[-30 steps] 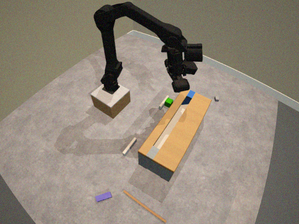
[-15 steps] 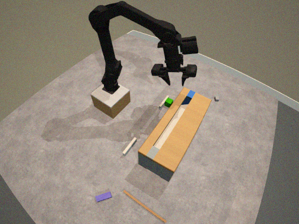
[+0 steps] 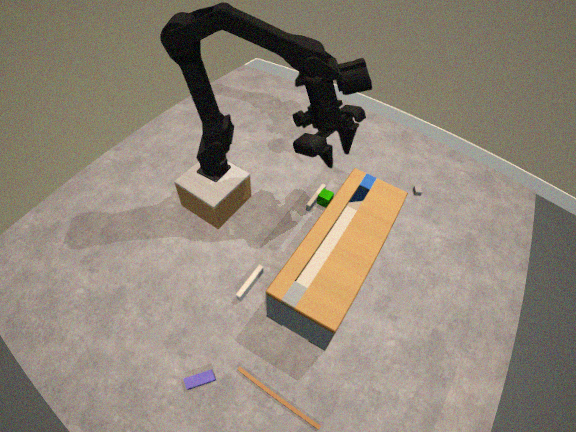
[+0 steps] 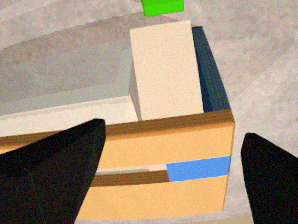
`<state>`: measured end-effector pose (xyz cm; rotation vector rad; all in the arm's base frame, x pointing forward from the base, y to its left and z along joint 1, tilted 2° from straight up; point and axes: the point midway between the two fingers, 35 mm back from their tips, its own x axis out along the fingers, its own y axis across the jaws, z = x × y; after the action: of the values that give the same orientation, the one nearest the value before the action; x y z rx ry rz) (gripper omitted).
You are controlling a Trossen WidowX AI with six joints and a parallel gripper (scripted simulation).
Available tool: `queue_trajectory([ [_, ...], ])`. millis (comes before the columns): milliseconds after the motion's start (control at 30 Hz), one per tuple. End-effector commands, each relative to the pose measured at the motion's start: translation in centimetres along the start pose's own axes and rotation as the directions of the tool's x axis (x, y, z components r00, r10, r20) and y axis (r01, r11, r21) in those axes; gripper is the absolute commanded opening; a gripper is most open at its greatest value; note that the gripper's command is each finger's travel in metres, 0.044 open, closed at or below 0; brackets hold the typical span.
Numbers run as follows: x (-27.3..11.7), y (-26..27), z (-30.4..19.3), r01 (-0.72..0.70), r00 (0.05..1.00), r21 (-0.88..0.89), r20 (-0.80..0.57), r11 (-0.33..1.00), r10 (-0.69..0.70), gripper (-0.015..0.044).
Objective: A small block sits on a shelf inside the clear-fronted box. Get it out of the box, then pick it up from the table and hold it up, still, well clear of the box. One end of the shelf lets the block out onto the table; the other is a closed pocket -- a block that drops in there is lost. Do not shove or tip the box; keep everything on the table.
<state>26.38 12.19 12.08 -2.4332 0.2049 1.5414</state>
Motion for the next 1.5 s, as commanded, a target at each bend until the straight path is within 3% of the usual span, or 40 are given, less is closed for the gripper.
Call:
queue_trajectory([
  [0, -0.3, 0.0, 0.1, -0.01, 0.999, -0.235, -0.036, 0.972, 0.002, 0.0285],
  [233, 0.0, -0.1, 0.2, -0.01, 0.999, -0.235, -0.036, 0.972, 0.002, 0.0285],
  [467, 8.4, 0.7, 3.2, -0.01, 0.999, -0.236, -0.036, 0.972, 0.002, 0.0285],
  [1467, 12.1, 1.1, 4.7, -0.011, 0.999, -0.236, -0.036, 0.972, 0.002, 0.0285],
])
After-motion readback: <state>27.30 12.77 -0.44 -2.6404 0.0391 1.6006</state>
